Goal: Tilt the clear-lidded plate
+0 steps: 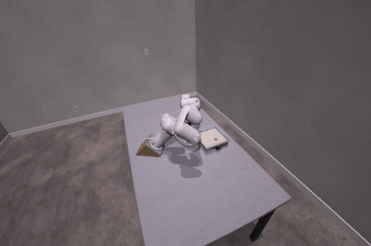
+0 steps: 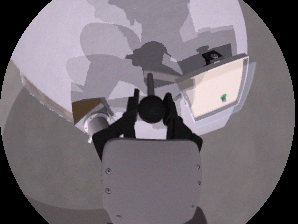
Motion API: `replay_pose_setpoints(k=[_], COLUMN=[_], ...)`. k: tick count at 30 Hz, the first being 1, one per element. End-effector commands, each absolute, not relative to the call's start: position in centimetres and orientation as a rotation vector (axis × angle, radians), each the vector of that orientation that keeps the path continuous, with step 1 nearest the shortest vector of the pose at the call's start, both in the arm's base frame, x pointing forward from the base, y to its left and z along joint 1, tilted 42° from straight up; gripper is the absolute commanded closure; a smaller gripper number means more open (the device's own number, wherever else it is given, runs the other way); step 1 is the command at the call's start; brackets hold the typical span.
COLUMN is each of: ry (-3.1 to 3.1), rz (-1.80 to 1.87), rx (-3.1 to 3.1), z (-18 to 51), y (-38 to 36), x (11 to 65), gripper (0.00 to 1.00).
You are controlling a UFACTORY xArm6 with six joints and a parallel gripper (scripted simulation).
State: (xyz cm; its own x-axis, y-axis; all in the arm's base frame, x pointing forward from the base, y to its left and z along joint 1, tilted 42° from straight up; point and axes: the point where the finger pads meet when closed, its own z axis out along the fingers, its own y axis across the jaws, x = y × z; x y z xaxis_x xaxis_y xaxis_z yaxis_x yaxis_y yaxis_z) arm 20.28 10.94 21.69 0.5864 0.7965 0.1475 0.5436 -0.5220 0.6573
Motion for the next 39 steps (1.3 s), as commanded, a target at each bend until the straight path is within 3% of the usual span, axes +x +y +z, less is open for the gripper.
replay_pose_setpoints(k=[1, 39], ry=[1.063, 1.063], rz=[0.592, 0.592], rx=[2.258, 2.258], z=[21.63, 21.61], y=[10.95, 10.91], x=[20.21, 20.18], gripper=[1.0, 1.0])
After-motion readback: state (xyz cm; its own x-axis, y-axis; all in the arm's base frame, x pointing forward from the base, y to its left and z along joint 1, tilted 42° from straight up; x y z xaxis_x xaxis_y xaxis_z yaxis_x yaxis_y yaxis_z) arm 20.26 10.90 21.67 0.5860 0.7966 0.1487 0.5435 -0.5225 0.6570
